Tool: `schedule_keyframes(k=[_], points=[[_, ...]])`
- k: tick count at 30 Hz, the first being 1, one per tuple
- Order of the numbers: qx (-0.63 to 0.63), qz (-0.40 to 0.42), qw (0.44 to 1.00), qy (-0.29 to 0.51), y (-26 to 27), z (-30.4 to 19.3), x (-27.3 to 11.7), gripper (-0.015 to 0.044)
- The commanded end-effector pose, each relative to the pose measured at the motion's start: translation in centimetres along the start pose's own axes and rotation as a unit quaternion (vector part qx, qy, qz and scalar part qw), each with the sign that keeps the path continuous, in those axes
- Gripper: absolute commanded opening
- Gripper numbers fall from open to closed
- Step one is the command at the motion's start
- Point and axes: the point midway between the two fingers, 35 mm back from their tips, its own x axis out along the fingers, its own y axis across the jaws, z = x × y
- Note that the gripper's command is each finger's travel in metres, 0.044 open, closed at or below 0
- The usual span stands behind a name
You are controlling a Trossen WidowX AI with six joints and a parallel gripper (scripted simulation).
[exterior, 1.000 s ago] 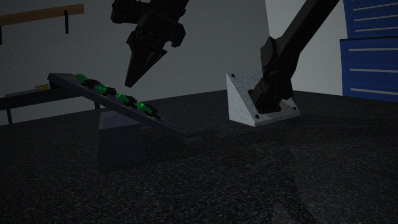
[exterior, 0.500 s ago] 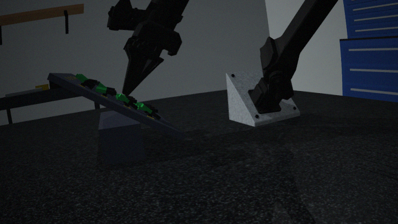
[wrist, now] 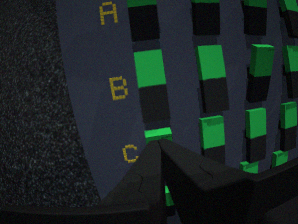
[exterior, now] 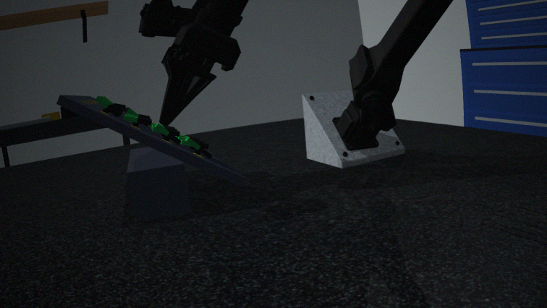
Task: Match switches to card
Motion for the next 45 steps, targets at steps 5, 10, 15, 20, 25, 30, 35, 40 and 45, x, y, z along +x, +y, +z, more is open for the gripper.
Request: schedule_keyframes(k=[5,10,15,20,25,30,35,40,45], points=[[0.003,-0.002,1.0,0.0,-0.1,0.0,0.1,0.0],[0.003,-0.002,1.0,0.0,-0.1,0.0,0.2,0.0],[0.003,-0.002,1.0,0.0,-0.1,0.0,0.3,0.0],[0.003,-0.002,1.0,0.0,-0.1,0.0,0.3,0.0],[0.003,-0.002,1.0,0.0,-0.1,0.0,0.4,0.0],[0.003,-0.002,1.0,0.0,-0.1,0.0,0.5,0.0],[0.003,-0.002,1.0,0.0,-0.1,0.0,0.5,0.0],[0.003,-0.002,1.0,0.0,-0.1,0.0,0.6,0.0],[0.002,-0.004,1.0,-0.004,-0.3,0.0,-2.7,0.0]])
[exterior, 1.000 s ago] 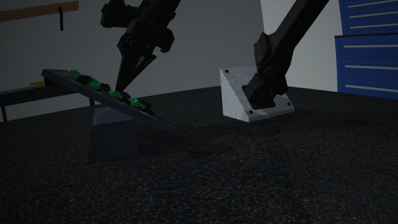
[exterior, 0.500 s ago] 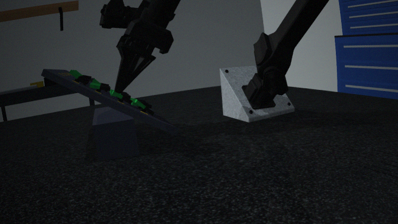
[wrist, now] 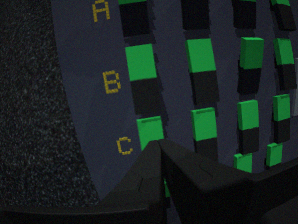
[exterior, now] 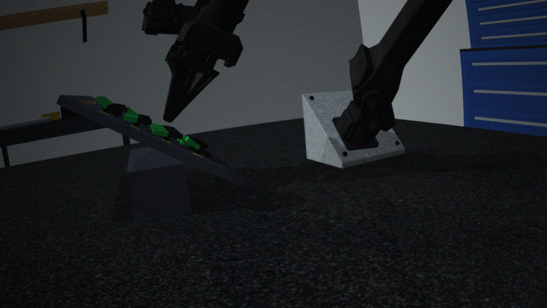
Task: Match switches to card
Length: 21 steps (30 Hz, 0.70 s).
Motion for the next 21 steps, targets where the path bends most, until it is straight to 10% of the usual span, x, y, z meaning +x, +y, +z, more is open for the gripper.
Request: schedule_keyframes(k=[1,21], points=[[-0.003,-0.001,1.0,-0.012,0.0,0.1,-3.5,0.0],[-0.002,-0.002,1.0,-0.027,-6.4,-1.9,-2.5,0.0]])
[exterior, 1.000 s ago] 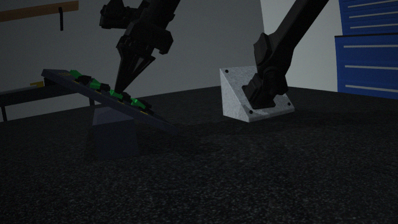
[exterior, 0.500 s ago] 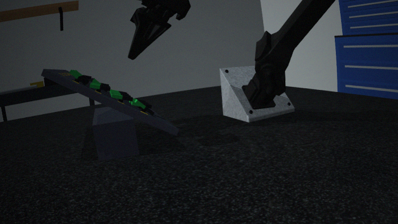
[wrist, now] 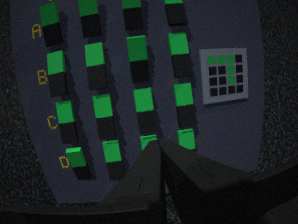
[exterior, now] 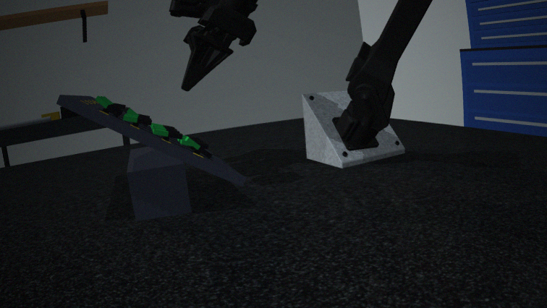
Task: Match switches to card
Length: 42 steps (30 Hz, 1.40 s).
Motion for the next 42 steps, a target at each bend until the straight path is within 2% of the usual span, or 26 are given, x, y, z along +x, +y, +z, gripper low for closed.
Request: schedule_keyframes(k=[1,23,42], points=[[0.004,0.007,1.0,-0.002,0.2,-0.6,2.4,0.0],[0.004,0.008,1.0,-0.003,0.2,-0.6,4.9,0.0],[0.004,0.008,1.0,-0.003,0.2,-0.6,4.9,0.0]])
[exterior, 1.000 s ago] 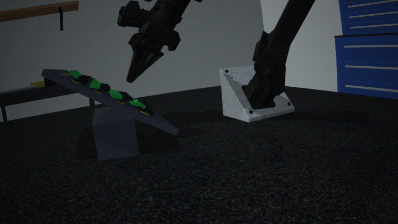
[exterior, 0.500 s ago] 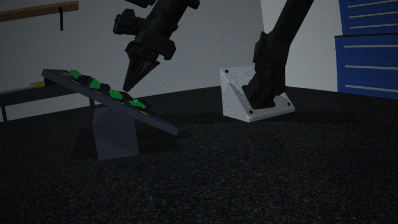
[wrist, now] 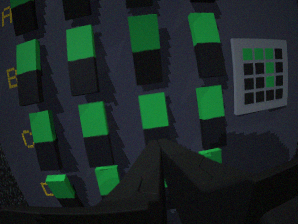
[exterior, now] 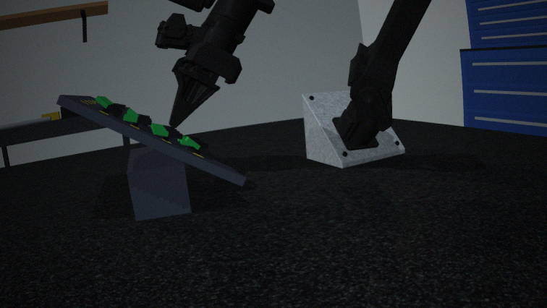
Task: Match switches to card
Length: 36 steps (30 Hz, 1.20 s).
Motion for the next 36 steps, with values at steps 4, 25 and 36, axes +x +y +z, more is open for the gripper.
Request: schedule_keyframes(k=[4,25,36], points=[[0.003,-0.001,1.0,0.001,-0.04,-0.04,0.08,0.0],[0.003,-0.001,1.0,0.0,-0.04,-0.04,0.36,0.0],[0.003,-0.001,1.0,0.0,-0.04,-0.05,0.51,0.0]])
